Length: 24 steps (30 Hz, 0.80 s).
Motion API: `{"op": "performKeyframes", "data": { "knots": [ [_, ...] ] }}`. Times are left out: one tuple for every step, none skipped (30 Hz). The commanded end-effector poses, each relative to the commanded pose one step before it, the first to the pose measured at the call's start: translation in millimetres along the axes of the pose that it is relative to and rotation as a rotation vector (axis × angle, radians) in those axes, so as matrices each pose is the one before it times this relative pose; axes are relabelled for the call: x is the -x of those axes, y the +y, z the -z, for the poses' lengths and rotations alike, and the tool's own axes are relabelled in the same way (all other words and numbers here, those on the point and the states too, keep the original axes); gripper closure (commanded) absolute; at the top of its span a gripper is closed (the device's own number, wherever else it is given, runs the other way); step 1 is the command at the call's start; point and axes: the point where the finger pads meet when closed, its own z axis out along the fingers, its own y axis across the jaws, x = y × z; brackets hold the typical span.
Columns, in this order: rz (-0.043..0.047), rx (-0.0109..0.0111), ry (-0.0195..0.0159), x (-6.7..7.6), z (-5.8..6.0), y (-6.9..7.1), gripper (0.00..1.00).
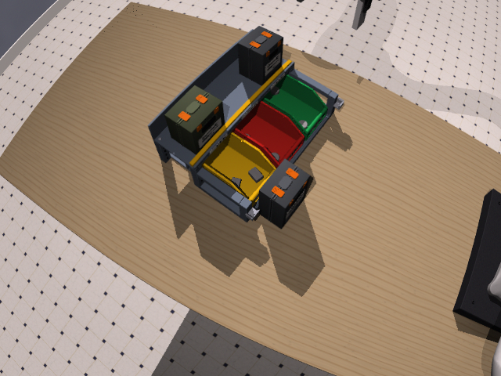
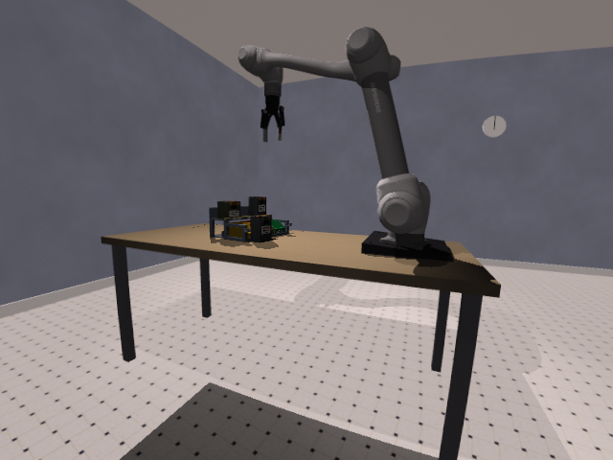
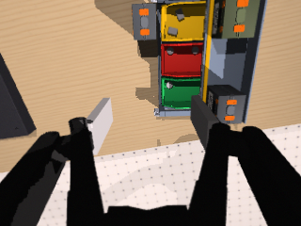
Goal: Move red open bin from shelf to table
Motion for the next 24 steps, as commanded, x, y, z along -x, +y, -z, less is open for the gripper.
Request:
{"op": "performKeyframes", "data": {
  "knots": [
    [-0.00001,0.00004,0.00019,1.48,0.06,10.82,0.43],
    [0.0,-0.00004,0.0,1.43,-0.07,10.91,0.43],
    [0.0,-0.00004,0.0,1.43,-0.07,10.91,0.43],
    [0.0,-0.00004,0.0,1.43,-0.07,10.91,0.43],
    [0.0,-0.00004,0.0,1.43,-0.07,10.91,0.43],
    [0.0,0.0,0.0,0.0,0.0,0.0,0.43],
    [0.0,0.0,0.0,0.0,0.0,0.0,0.43],
    [0.0,0.0,0.0,0.0,0.0,0.0,0.43],
    [0.0,0.0,0.0,0.0,0.0,0.0,0.43],
    [0.0,0.0,0.0,0.0,0.0,0.0,0.43],
    [0.0,0.0,0.0,0.0,0.0,0.0,0.43],
    [0.0,0.0,0.0,0.0,0.0,0.0,0.43],
    [0.0,0.0,0.0,0.0,0.0,0.0,0.43],
    [0.0,0.0,0.0,0.0,0.0,0.0,0.43],
    [0.0,0.0,0.0,0.0,0.0,0.0,0.43],
    [0.0,0.0,0.0,0.0,0.0,0.0,0.43],
    [0.0,0.0,0.0,0.0,0.0,0.0,0.43],
    [0.0,0.0002,-0.00001,-0.2,0.16,-1.73,0.43],
    [0.0,-0.00004,0.0,-0.21,-0.05,-1.56,0.43],
    [0.0,-0.00004,0.0,-0.21,-0.05,-1.56,0.43],
    [0.0,-0.00004,0.0,-0.21,-0.05,-1.56,0.43],
    [0.0,-0.00004,0.0,-0.21,-0.05,-1.56,0.43],
    [0.0,0.0,0.0,0.0,0.0,0.0,0.43],
    [0.0,0.0,0.0,0.0,0.0,0.0,0.43]
  ]
}}
